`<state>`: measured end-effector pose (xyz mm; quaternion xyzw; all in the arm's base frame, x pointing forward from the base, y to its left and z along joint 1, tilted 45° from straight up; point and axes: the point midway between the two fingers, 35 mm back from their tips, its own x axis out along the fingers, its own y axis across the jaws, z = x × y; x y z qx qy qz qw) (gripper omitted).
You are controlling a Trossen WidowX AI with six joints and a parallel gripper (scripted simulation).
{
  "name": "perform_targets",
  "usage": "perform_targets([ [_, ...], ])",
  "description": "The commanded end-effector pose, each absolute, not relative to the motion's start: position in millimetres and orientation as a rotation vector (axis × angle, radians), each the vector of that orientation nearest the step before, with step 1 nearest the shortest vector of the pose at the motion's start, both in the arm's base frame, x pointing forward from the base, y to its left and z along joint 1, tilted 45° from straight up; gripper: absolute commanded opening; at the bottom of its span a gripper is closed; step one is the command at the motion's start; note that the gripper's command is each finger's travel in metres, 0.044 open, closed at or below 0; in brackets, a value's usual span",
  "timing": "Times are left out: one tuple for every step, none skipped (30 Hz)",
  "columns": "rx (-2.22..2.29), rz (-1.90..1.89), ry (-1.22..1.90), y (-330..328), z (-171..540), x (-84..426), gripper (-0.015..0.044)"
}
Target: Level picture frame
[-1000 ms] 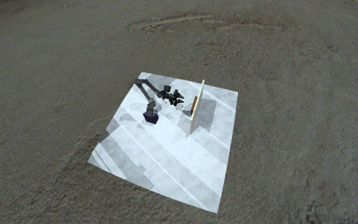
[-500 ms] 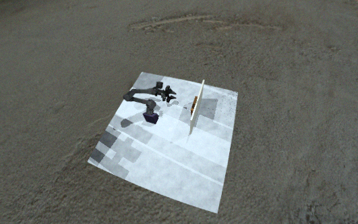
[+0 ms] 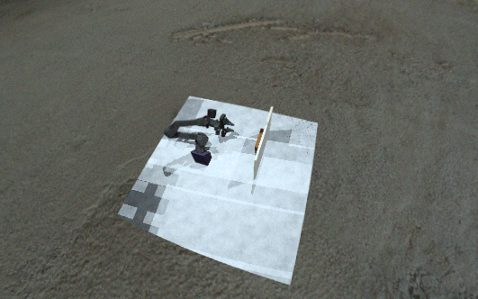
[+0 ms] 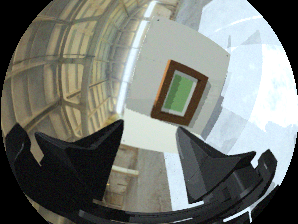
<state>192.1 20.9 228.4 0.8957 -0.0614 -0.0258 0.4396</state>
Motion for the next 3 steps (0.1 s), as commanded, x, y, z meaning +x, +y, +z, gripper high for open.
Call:
perform_targets([
  [2.222, -0.066, -0.157, 20.1, 229.0, 191.6, 0.0260],
  [2.222, -0.066, -0.157, 20.1, 229.0, 191.6, 0.0260],
  [2.222, -0.066, -0.157, 20.1, 229.0, 191.6, 0.0260],
])
